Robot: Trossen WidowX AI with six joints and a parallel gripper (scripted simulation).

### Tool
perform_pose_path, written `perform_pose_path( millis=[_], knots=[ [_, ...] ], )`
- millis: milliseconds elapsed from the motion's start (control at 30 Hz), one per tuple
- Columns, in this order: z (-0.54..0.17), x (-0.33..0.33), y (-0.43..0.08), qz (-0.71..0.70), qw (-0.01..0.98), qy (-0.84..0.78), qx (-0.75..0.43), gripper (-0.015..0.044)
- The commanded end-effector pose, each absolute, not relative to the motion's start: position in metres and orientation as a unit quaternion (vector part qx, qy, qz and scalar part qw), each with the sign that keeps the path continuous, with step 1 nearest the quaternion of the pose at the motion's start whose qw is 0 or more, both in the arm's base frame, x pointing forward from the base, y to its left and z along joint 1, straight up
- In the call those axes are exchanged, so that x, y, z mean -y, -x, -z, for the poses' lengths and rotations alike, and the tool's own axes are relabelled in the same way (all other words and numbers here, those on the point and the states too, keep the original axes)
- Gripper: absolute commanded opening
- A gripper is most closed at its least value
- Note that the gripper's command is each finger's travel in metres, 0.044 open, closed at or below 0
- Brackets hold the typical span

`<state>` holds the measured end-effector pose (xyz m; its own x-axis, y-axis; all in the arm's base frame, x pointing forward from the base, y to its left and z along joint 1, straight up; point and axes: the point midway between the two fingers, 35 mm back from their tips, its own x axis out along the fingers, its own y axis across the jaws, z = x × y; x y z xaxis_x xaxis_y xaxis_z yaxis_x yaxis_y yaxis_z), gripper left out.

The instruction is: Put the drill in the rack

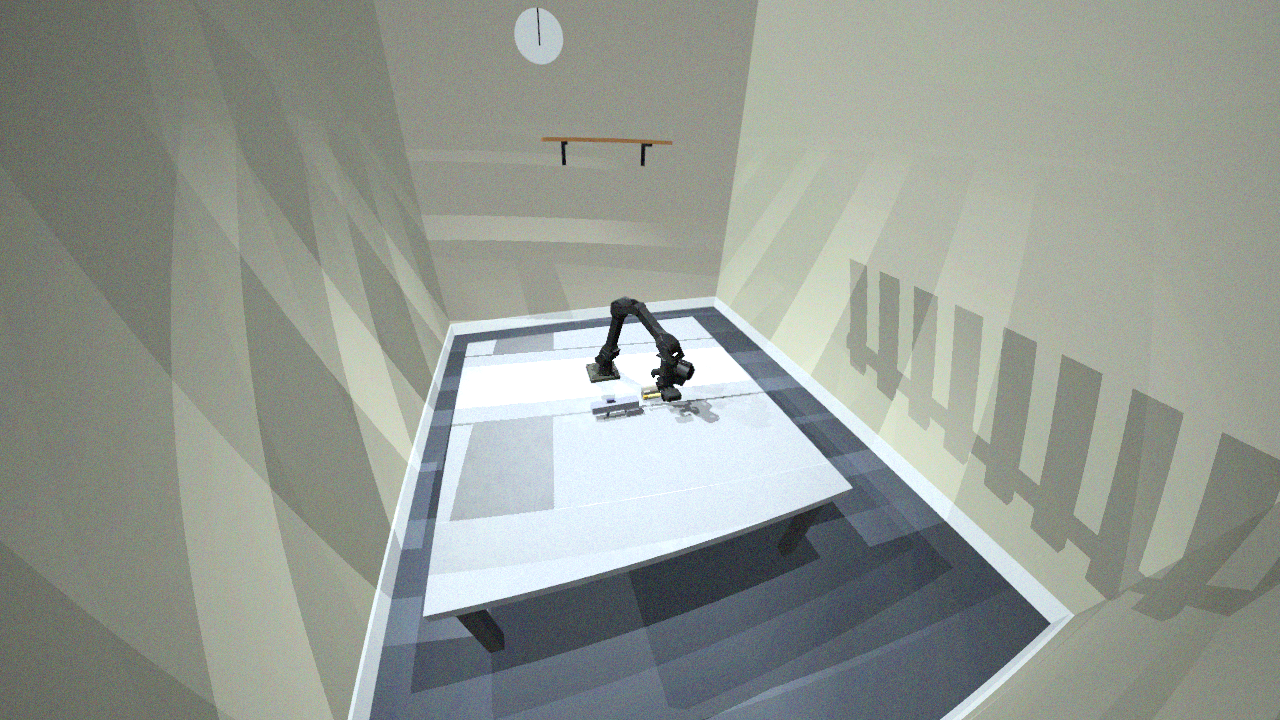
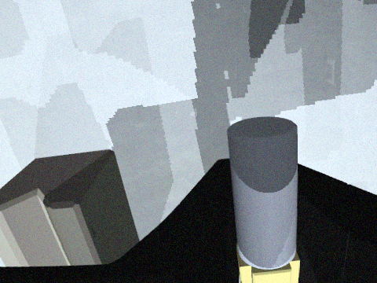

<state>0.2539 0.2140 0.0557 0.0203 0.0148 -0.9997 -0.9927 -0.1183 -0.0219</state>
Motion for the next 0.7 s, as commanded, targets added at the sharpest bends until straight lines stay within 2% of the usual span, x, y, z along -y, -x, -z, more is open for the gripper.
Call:
perform_pose_path(
  millis=[0,667],
  knots=[
    [-0.059,-0.214,-0.254,-0.528,0.479,0.530,-0.459,0.0000],
    [-0.070,-0.212,-0.253,-0.528,0.479,0.530,-0.459,0.0000]
  ],
)
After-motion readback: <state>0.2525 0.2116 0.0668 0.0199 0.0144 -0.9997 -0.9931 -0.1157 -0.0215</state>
